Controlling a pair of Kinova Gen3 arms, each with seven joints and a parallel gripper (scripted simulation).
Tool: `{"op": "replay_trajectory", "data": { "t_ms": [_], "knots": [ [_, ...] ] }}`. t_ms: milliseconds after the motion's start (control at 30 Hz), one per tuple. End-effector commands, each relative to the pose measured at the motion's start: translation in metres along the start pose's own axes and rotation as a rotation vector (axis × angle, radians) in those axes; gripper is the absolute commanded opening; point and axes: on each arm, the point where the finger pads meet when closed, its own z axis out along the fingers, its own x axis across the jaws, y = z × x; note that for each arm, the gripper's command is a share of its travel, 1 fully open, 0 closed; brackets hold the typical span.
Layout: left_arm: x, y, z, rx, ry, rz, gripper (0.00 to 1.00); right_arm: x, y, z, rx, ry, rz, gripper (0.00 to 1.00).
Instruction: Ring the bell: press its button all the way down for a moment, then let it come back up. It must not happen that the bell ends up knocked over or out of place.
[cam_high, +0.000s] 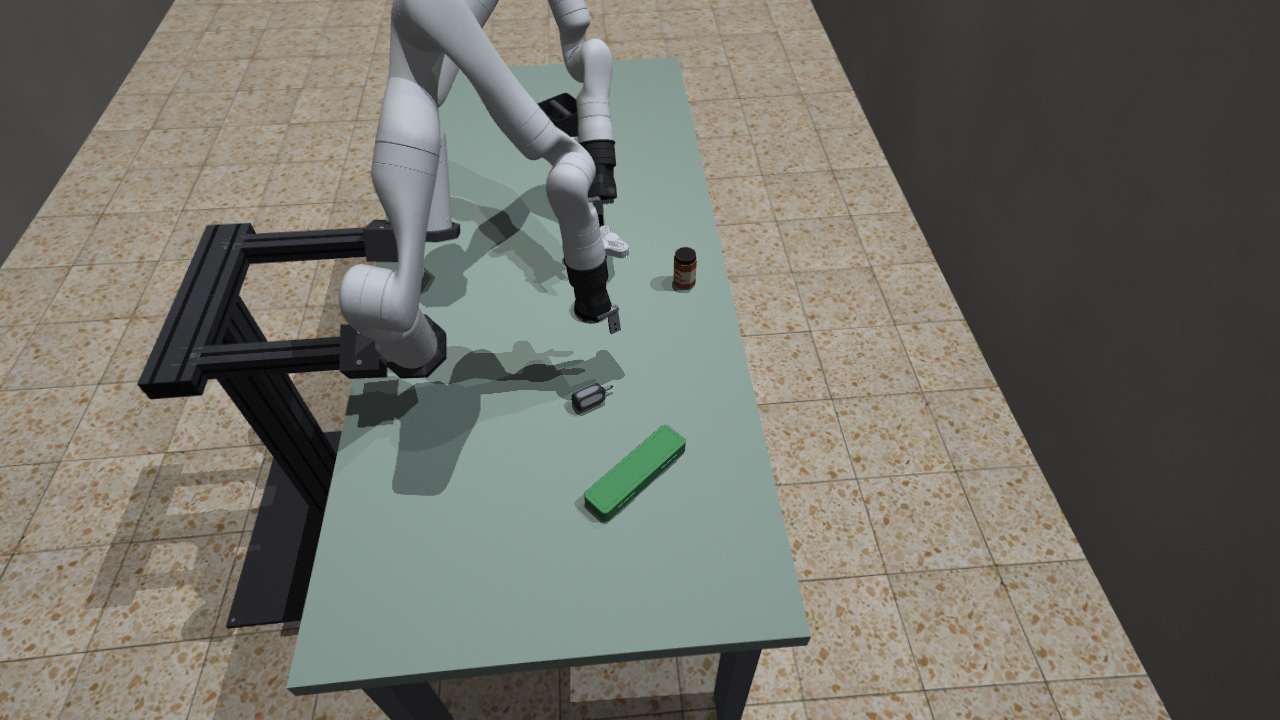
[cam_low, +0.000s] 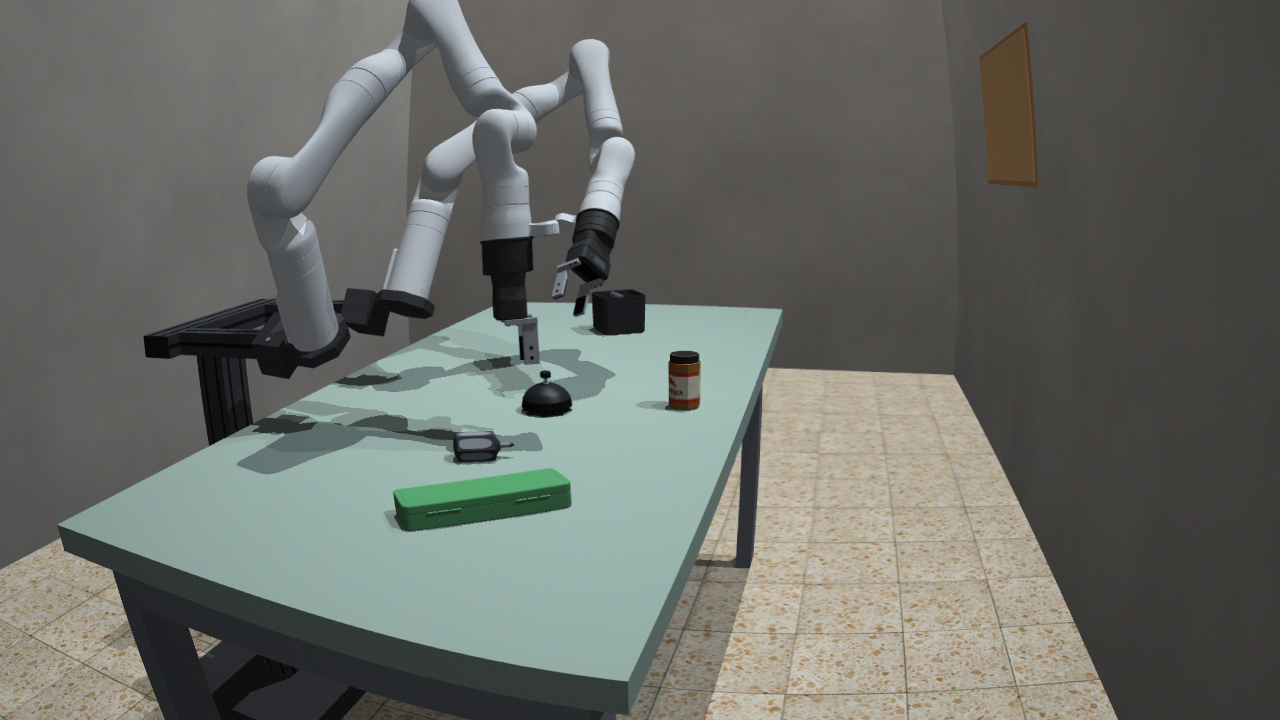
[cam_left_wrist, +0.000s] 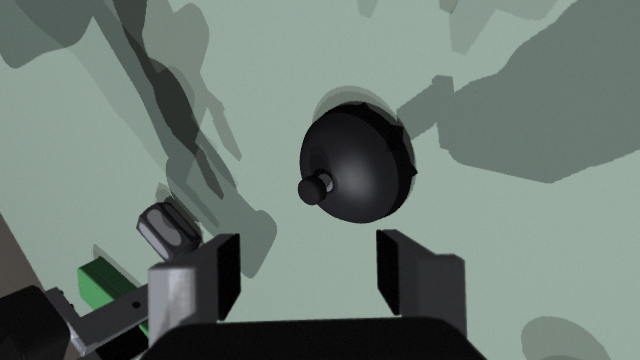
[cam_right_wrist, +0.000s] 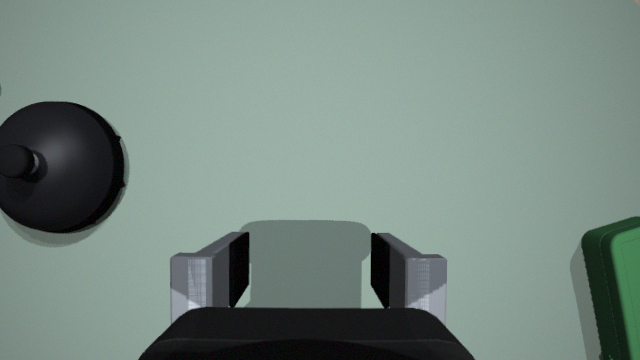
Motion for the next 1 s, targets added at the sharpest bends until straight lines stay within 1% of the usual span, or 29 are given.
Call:
{"op": "replay_trajectory", "data": {
  "t_ms": [0,67,100,167,567,633,667,733,967],
  "knots": [
    [0.017,0.000,-0.011,-0.007,0.022,-0.046,1.00,0.000,0.000,0.000,0.001,0.000,0.000,1.00],
    [0.017,0.000,-0.011,-0.007,0.022,-0.046,1.00,0.000,0.000,0.000,0.001,0.000,0.000,1.00],
    [0.032,-0.002,-0.020,-0.016,0.043,-0.090,1.00,0.000,0.000,0.000,0.001,0.000,0.000,1.00],
    [0.036,-0.002,-0.023,-0.018,0.049,-0.102,1.00,0.000,0.000,0.000,0.001,0.000,0.000,1.00],
    [0.102,-0.021,-0.073,-0.055,0.143,-0.306,1.00,0.000,0.000,0.000,0.001,0.000,0.000,1.00],
    [0.102,-0.021,-0.073,-0.055,0.143,-0.306,1.00,0.000,0.000,0.000,0.001,0.000,0.000,1.00],
    [0.115,-0.026,-0.085,-0.062,0.163,-0.349,1.00,0.000,0.000,0.000,0.001,0.000,0.000,1.00],
    [0.118,-0.028,-0.088,-0.065,0.169,-0.361,1.00,0.000,0.000,0.000,0.001,0.000,0.000,1.00],
    [0.151,-0.047,-0.120,-0.085,0.223,-0.479,1.00,0.000,0.000,0.000,0.001,0.000,0.000,1.00]
  ]
}}
